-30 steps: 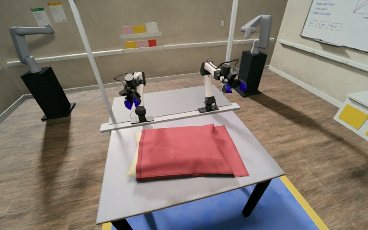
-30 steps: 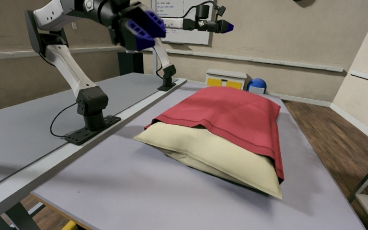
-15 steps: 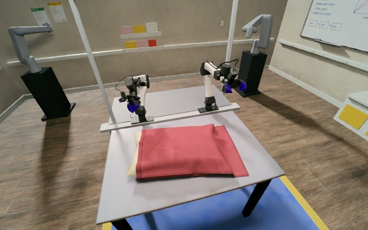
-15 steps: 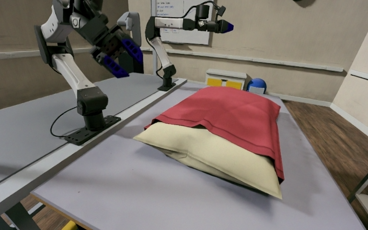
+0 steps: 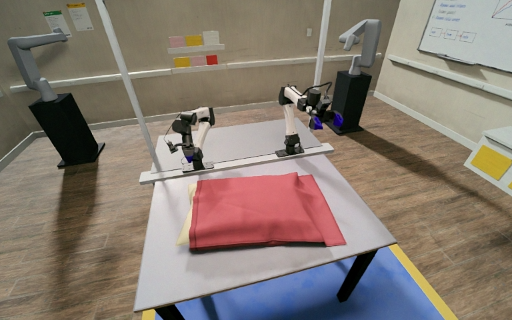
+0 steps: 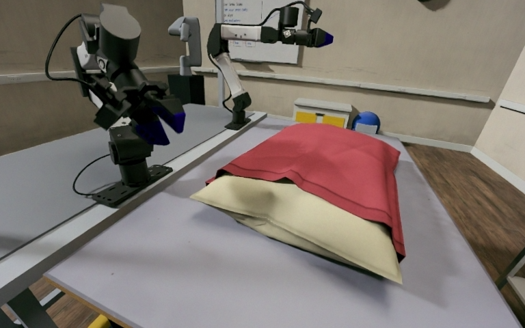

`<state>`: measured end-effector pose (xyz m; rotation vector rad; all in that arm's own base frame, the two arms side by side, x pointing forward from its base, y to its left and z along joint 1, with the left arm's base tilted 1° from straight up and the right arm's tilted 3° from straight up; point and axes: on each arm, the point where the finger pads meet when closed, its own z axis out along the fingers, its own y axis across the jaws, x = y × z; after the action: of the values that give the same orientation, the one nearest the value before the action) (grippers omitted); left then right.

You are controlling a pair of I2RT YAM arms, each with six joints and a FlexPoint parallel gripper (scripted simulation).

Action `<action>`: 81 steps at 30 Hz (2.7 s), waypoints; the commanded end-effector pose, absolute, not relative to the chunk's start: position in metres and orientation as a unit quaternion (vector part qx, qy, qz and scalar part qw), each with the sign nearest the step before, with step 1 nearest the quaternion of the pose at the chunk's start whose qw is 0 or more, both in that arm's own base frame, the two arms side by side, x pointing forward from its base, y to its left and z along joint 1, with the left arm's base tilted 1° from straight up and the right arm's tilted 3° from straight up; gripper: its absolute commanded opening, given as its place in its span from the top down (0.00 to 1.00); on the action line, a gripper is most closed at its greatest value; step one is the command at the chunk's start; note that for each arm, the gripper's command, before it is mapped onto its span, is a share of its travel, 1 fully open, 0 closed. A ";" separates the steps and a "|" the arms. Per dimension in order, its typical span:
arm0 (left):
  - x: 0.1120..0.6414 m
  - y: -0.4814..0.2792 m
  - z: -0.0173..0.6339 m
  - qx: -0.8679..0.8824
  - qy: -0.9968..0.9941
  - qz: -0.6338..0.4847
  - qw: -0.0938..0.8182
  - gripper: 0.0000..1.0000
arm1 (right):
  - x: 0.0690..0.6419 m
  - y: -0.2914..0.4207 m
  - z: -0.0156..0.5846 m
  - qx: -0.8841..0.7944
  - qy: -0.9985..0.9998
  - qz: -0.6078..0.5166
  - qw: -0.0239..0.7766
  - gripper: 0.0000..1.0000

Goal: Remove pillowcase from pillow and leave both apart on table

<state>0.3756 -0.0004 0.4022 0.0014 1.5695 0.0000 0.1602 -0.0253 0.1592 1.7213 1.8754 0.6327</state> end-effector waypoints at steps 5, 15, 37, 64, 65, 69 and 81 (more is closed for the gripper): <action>0.369 0.001 0.428 -0.003 0.683 -0.003 0.731 0.00 | 0.172 -0.028 0.149 0.669 0.656 0.265 0.227 0.55; 0.369 0.001 0.428 -0.003 0.683 -0.003 0.731 0.00 | 0.175 -0.028 0.139 0.665 0.666 0.251 0.225 0.55; 0.369 0.001 0.428 -0.003 0.683 -0.003 0.731 0.00 | 0.191 -0.026 0.108 0.670 0.665 0.246 0.218 0.55; 0.369 0.001 0.428 -0.003 0.683 -0.003 0.731 0.00 | 0.212 -0.024 0.081 0.669 0.667 0.245 0.219 0.55; 0.369 0.001 0.428 -0.003 0.683 -0.003 0.731 0.00 | 0.212 -0.024 0.081 0.669 0.667 0.245 0.219 0.55; 0.369 0.001 0.428 -0.003 0.683 -0.003 0.731 0.00 | 0.216 -0.024 0.076 0.669 0.667 0.244 0.219 0.55; 0.369 0.001 0.428 -0.003 0.683 -0.003 0.731 0.00 | 0.225 -0.023 0.064 0.668 0.668 0.244 0.221 0.55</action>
<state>0.3756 -0.0004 0.4022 0.0014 1.5695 0.0000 0.2135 -0.0209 0.0619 1.8784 1.8765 0.6572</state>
